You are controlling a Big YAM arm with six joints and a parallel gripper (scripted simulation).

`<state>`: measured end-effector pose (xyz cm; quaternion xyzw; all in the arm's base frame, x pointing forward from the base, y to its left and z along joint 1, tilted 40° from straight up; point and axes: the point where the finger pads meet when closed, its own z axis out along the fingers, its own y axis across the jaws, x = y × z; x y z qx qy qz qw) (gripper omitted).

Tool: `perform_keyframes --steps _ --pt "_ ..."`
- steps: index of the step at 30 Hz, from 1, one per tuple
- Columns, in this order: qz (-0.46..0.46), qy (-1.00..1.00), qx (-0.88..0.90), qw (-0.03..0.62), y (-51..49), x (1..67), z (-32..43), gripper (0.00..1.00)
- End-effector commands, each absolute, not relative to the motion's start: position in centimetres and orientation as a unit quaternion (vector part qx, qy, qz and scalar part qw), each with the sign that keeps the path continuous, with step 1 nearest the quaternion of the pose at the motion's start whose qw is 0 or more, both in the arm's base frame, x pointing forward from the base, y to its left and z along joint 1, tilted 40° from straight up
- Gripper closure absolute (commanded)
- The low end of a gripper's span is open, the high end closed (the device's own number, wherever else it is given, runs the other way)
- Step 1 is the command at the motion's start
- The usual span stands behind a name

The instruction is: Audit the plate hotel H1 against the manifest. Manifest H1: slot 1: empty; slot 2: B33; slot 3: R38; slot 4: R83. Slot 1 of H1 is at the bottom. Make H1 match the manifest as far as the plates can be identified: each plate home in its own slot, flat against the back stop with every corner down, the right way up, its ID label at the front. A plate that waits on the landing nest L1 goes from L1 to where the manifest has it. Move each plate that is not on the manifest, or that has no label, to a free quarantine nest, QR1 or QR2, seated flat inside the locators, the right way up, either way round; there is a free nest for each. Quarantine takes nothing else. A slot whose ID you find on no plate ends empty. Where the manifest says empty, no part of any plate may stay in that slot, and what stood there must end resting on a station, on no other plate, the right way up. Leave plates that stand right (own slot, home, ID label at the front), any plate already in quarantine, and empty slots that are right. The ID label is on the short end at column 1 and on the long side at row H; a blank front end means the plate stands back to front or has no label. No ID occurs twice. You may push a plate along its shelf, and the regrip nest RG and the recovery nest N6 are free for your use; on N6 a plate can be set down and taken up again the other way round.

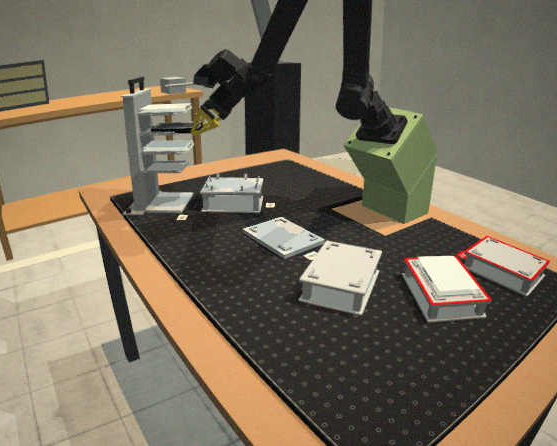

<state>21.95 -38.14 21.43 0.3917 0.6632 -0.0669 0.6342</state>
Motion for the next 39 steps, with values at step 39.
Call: perform_keyframes --steps 39 --pt "-0.084 0.658 0.379 0.645 -36.1 19.4 21.7 0.0"
